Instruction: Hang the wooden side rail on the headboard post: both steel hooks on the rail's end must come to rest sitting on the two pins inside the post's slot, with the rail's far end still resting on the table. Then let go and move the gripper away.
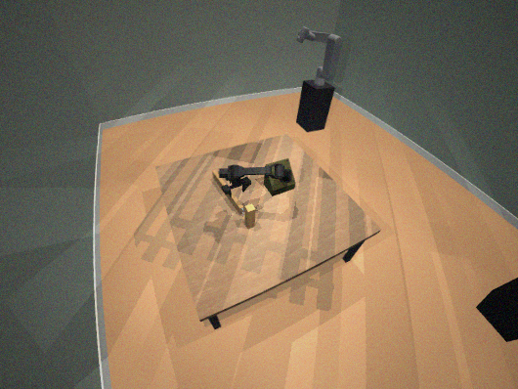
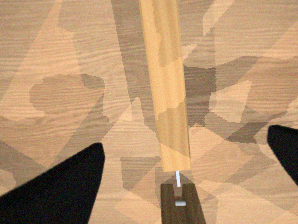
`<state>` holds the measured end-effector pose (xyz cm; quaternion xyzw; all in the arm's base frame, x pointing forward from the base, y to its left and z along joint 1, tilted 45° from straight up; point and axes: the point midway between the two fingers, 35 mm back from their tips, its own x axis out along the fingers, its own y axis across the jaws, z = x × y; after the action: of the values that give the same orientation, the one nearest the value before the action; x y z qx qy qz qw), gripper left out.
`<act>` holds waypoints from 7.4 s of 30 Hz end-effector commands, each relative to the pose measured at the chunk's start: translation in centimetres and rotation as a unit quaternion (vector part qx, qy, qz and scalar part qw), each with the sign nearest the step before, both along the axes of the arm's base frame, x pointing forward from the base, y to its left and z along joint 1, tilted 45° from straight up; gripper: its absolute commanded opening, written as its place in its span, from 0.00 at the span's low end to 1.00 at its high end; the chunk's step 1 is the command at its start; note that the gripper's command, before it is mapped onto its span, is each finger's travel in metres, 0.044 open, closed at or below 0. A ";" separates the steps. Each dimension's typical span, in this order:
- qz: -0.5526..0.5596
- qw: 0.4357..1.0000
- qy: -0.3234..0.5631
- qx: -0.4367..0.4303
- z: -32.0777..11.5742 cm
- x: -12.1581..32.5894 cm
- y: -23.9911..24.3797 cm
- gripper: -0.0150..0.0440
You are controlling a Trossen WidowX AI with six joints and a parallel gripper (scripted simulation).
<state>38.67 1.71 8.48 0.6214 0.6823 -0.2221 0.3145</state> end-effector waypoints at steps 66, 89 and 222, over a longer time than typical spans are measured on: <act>0.007 1.000 -0.008 -0.002 -8.4 -0.1 8.0 0.82; 0.007 1.000 -0.008 -0.002 -8.4 -0.1 8.0 0.25; -0.039 0.998 0.039 -0.004 -7.6 -1.9 7.1 0.25</act>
<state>36.58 9.47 0.58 0.6313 0.6747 -0.2587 0.2818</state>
